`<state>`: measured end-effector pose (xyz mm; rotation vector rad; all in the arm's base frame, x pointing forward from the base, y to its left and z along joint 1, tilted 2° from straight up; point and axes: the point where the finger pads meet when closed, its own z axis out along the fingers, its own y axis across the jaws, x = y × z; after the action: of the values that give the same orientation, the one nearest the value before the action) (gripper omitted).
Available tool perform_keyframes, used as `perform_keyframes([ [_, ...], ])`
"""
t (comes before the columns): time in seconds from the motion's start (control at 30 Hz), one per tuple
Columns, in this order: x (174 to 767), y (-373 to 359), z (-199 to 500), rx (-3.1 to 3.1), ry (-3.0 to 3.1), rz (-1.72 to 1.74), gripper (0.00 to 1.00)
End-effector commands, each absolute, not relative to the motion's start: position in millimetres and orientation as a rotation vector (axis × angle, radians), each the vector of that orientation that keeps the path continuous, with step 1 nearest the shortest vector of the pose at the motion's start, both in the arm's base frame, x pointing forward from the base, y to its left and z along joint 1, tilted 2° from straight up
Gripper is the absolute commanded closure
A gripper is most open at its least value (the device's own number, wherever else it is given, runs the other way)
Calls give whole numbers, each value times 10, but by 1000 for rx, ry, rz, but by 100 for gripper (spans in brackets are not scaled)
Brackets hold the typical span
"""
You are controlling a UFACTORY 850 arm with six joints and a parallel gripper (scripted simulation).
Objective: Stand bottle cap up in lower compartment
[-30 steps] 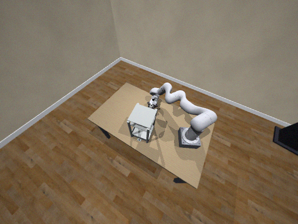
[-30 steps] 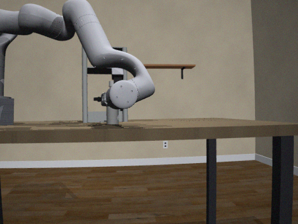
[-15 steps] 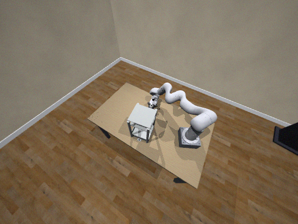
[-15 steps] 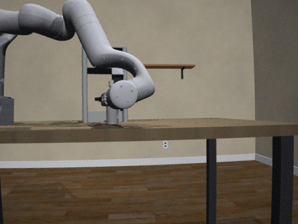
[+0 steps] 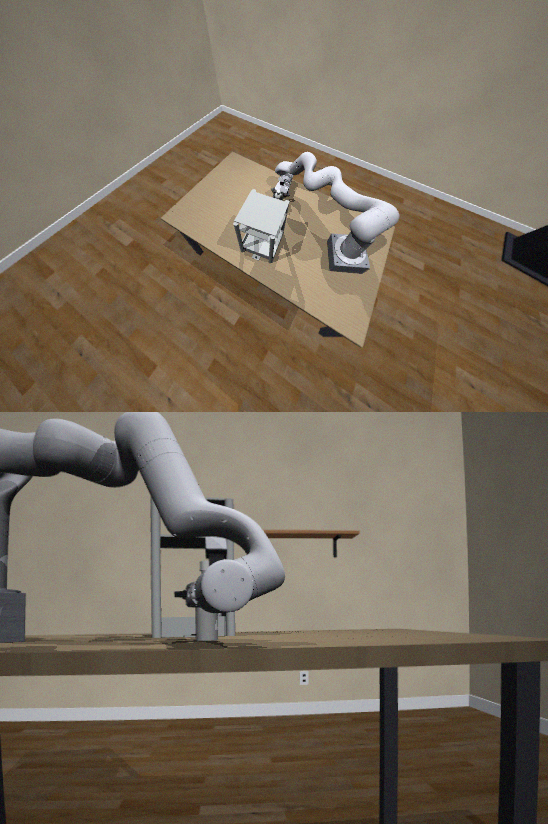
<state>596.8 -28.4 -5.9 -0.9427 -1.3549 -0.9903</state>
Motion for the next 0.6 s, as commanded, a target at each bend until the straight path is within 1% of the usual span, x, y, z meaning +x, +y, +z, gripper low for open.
perform_keyframes([
  [0.0,5975,-288,-49,-942,-1357,-991,100],
  [0.57,5974,-288,-11,-942,-1357,-991,100],
])
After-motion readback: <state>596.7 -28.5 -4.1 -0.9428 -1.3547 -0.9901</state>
